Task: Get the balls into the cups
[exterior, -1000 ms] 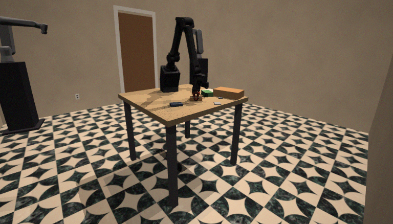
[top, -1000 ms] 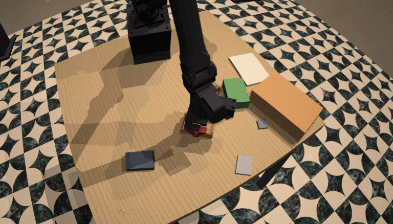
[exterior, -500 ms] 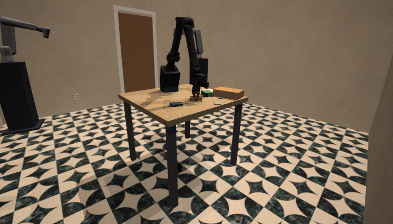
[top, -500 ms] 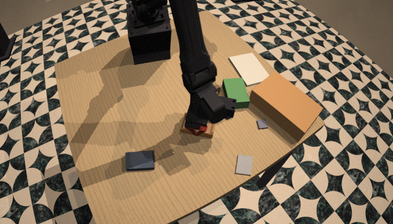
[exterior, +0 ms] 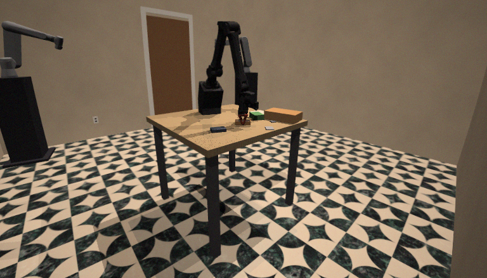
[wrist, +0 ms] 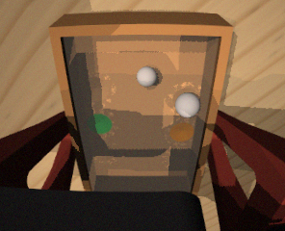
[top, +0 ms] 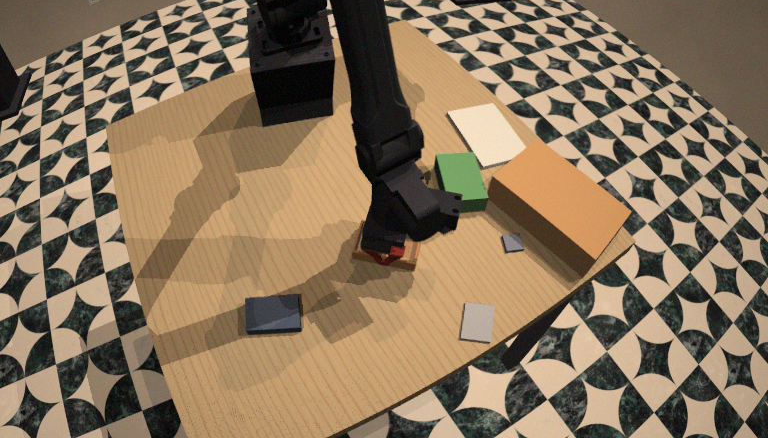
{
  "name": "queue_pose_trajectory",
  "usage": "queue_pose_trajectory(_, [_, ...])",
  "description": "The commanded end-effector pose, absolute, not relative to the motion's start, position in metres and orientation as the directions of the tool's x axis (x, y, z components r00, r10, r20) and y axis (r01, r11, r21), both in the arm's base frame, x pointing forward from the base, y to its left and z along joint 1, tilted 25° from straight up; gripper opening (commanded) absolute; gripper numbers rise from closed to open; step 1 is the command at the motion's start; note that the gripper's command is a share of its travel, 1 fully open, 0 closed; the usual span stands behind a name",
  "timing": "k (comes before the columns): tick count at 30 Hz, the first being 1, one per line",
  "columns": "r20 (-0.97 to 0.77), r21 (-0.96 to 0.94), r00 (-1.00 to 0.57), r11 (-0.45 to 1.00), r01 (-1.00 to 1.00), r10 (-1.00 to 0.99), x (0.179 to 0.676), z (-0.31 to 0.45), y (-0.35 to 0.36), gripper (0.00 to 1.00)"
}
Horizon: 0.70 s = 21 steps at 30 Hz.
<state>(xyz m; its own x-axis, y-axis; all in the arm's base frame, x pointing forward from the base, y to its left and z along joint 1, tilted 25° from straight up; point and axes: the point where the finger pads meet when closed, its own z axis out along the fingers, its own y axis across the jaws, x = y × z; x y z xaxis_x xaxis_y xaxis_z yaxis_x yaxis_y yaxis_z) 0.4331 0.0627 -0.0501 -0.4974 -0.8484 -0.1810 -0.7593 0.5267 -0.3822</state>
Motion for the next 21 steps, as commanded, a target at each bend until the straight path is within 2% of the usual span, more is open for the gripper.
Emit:
queue_pose_trajectory(1, [-0.19, -0.39, -0.493, 0.526, -0.756, -0.849, 0.4405, -0.0491, 0.0615, 0.69])
queue_pose_trajectory(21, [-0.191, -0.392, -0.492, 0.526, -0.755, -0.849, 0.4403, -0.0464, 0.0617, 0.69])
